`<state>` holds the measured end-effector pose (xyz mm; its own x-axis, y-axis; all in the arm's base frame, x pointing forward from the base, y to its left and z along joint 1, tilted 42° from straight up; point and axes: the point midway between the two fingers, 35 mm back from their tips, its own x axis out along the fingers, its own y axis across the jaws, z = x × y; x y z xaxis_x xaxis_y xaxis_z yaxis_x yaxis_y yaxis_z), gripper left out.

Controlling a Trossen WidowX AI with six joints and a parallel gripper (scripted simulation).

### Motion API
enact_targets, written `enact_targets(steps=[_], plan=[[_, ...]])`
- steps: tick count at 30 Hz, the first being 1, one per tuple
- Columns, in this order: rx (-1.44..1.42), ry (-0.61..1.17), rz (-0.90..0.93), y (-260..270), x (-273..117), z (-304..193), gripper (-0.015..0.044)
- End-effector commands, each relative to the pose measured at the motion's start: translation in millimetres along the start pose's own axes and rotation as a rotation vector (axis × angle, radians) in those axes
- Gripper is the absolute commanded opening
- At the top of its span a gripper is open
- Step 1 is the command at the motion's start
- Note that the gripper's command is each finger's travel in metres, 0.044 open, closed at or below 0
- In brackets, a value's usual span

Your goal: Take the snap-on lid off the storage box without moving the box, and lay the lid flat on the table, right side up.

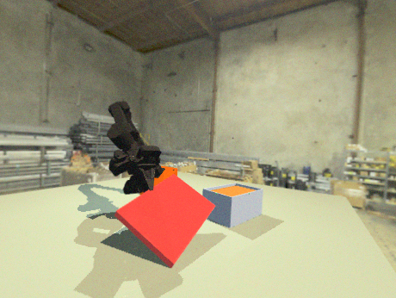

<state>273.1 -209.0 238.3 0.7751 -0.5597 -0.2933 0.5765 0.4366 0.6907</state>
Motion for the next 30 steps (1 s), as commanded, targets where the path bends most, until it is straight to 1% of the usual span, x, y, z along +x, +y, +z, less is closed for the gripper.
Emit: enact_targets(steps=[1, 30], plan=[[0.003, 0.025, -0.041, -15.0, 8.3, -8.0, 0.0000], [0.003, 0.024, -0.041, -33.5, 22.4, -8.6, 0.0000]])
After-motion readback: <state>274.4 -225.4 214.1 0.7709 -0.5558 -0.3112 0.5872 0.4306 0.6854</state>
